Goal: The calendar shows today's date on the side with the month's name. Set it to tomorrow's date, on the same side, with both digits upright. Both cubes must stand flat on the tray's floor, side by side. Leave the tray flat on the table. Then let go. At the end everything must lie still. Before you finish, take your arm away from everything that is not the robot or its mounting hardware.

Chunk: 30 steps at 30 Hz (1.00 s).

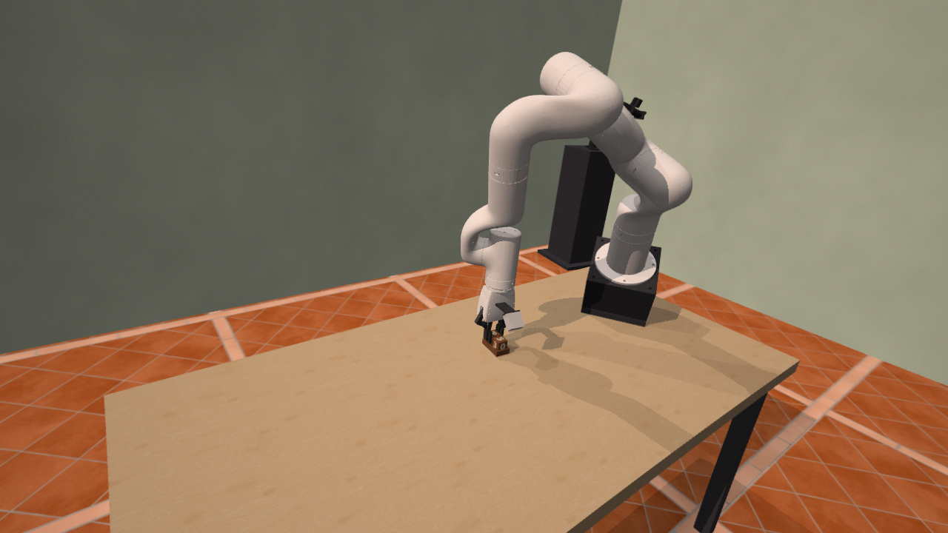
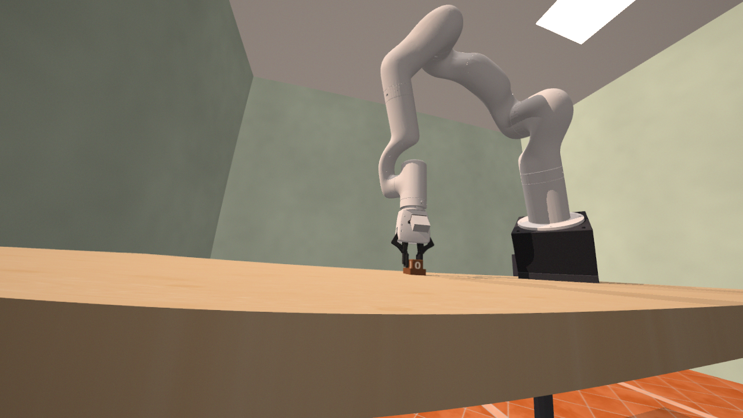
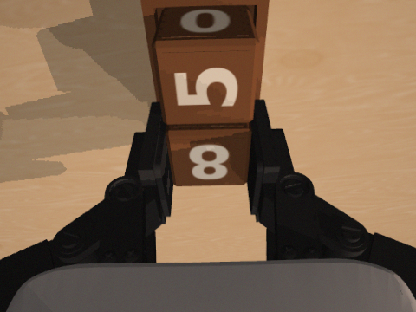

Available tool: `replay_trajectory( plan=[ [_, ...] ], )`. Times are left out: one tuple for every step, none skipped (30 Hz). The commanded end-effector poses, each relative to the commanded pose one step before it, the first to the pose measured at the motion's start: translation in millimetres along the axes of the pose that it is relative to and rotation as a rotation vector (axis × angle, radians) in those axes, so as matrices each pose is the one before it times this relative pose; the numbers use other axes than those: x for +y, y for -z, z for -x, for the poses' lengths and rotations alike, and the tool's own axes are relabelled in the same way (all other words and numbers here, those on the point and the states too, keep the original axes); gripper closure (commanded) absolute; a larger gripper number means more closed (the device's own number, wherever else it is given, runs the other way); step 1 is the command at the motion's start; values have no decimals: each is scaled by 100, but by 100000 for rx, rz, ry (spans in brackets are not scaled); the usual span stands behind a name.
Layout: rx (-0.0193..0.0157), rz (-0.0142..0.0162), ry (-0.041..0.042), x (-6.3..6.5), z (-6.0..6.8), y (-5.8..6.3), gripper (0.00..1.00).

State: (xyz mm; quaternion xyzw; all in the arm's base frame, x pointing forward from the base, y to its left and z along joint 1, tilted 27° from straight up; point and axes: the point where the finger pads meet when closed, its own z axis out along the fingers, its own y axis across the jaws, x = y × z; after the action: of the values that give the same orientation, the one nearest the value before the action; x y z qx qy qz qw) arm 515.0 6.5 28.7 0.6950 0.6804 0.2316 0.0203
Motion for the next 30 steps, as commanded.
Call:
replay_trajectory(
  plan=[
    [-19, 103, 9, 56, 9, 31, 71],
    [0, 0, 0, 0, 0, 0, 71],
    [0, 0, 0, 0, 0, 0, 71],
    [0, 0, 0, 0, 0, 0, 71],
    [0, 0, 0, 0, 0, 0, 71],
    [0, 0, 0, 0, 0, 0, 71],
    [0, 0, 0, 0, 0, 0, 71],
    [0, 0, 0, 0, 0, 0, 71],
    [0, 0, 0, 0, 0, 0, 71],
    [0, 0, 0, 0, 0, 0, 71],
    [0, 0, 0, 0, 0, 0, 71],
    [0, 0, 0, 0, 0, 0, 71],
    [0, 0, 0, 0, 0, 0, 71],
    [0, 0, 0, 0, 0, 0, 71],
    [0, 0, 0, 0, 0, 0, 71],
    [0, 0, 0, 0, 0, 0, 71],
    [0, 0, 0, 0, 0, 0, 71],
    [0, 0, 0, 0, 0, 0, 71],
    [0, 0, 0, 0, 0, 10, 71],
    [1, 0, 0, 0, 0, 62, 71],
    [1, 0, 0, 0, 0, 153, 71],
    [-1, 0, 0, -1, 0, 271, 71],
    [1, 0, 0, 0, 0, 392, 71],
    [0, 0, 0, 0, 0, 511, 71],
    [1, 0, 0, 0, 0, 611, 71],
    [0, 0, 0, 0, 0, 691, 71],
    [0, 0, 0, 0, 0, 745, 71],
    [0, 0, 0, 0, 0, 773, 71],
    [1, 0, 0, 0, 0, 776, 71],
    [-2, 0, 0, -1, 0, 762, 71]
  ],
)
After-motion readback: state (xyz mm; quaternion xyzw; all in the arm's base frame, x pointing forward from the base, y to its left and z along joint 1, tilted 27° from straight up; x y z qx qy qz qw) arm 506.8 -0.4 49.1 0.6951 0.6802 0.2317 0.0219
